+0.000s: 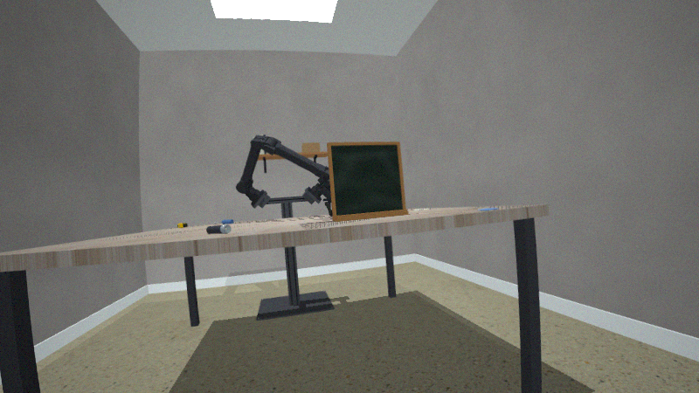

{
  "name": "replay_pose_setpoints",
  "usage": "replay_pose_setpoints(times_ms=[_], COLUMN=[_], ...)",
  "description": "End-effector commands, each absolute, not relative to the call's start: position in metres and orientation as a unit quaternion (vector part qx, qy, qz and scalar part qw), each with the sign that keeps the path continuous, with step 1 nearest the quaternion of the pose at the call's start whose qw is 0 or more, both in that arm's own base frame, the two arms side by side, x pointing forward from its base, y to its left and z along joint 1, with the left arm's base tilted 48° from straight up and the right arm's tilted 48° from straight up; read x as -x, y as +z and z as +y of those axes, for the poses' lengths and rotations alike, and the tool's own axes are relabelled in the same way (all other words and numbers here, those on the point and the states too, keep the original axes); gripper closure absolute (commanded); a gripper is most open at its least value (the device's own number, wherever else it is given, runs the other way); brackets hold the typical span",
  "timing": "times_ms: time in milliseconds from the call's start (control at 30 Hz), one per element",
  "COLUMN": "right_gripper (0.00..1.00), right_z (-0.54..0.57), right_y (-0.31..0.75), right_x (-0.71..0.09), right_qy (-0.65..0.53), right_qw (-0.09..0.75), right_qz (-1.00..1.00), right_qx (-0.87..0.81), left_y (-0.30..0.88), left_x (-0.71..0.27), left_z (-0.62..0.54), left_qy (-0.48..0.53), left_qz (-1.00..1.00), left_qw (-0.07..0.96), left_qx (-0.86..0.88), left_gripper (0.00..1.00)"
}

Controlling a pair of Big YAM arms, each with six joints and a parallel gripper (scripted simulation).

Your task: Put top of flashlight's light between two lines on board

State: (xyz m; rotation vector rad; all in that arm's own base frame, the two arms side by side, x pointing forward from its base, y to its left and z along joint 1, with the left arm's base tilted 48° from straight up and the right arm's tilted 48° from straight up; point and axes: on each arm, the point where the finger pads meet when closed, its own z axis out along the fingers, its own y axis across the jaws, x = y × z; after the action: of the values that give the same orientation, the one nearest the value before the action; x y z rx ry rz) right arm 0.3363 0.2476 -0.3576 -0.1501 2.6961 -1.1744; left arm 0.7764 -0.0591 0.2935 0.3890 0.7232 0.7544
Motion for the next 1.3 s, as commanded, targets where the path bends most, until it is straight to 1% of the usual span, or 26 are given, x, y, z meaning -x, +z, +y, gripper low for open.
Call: replay_pose_setpoints(times_ms=[0,67,267,867,1267], right_gripper=[0.71,0.71,0.71,0.71,0.71], right_z=[0.248,0.248,0.248,0.248,0.248], right_y=[-0.359,-0.359,-0.359,-0.359,-0.359], right_x=[-0.338,-0.338,-0.338,-0.338,-0.338], right_qy=[-0.395,-0.395,-0.395,-0.396,-0.396], right_qw=[0.096,0.096,0.096,0.097,0.097], right_qz=[0.912,0.912,0.912,0.912,0.912], right_qx=[0.055,0.055,0.055,0.056,0.056], left_y=[0.328,0.274,0.283,0.336,0.313], left_x=[-0.769,-0.777,-0.777,-0.773,-0.780], left_z=[-0.080,-0.082,-0.055,-0.051,-0.051], left_qy=[0.344,0.340,0.360,0.372,0.370], left_qz=[0.326,0.354,0.350,0.315,0.328], left_qw=[0.863,0.850,0.845,0.856,0.850], left_qx=[-0.177,-0.193,-0.186,-0.172,-0.179], left_gripper=[0.00,0.00,0.00,0.00,0.00])
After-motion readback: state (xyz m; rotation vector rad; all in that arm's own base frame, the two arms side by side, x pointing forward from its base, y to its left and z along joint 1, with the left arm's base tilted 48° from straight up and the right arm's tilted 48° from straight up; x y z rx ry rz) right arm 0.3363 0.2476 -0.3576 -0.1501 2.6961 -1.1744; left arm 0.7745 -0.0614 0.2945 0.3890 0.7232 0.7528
